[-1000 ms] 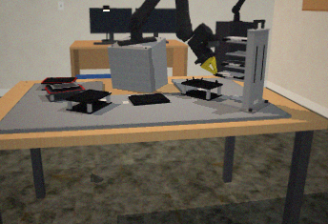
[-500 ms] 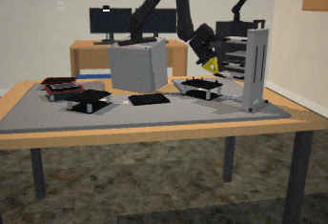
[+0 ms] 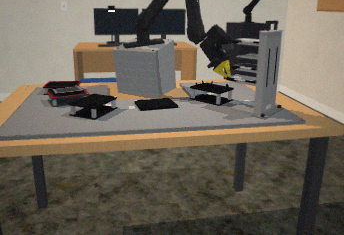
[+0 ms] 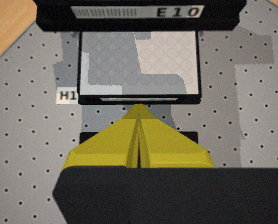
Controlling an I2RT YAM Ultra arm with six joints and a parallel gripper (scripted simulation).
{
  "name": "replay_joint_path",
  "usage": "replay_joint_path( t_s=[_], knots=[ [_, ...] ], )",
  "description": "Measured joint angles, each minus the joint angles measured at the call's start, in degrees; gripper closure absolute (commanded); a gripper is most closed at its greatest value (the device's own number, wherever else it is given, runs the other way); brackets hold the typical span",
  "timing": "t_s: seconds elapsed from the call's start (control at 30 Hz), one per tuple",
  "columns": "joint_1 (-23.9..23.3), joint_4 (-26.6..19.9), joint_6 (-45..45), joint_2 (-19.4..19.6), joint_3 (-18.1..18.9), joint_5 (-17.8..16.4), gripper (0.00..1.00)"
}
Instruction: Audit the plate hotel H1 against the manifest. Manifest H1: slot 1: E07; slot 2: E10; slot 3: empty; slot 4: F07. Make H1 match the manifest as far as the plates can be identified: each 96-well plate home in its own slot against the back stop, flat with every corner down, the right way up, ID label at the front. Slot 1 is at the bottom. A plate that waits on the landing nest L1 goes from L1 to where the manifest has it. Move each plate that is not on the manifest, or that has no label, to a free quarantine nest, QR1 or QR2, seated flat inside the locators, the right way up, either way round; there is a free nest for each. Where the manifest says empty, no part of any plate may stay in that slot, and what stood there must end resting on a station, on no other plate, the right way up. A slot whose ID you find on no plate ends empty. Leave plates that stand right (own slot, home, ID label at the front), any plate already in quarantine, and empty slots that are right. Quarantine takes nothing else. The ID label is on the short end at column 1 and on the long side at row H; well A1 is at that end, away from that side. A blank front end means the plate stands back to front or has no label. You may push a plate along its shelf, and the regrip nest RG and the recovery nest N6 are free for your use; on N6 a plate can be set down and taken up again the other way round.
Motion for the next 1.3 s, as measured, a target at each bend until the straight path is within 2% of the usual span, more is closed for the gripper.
replay_joint_path(
  t_s=[1.3],
  knots=[
    [-0.76,-3.96,-0.55,1.84,5.9,-0.57,1.0]
  ],
)
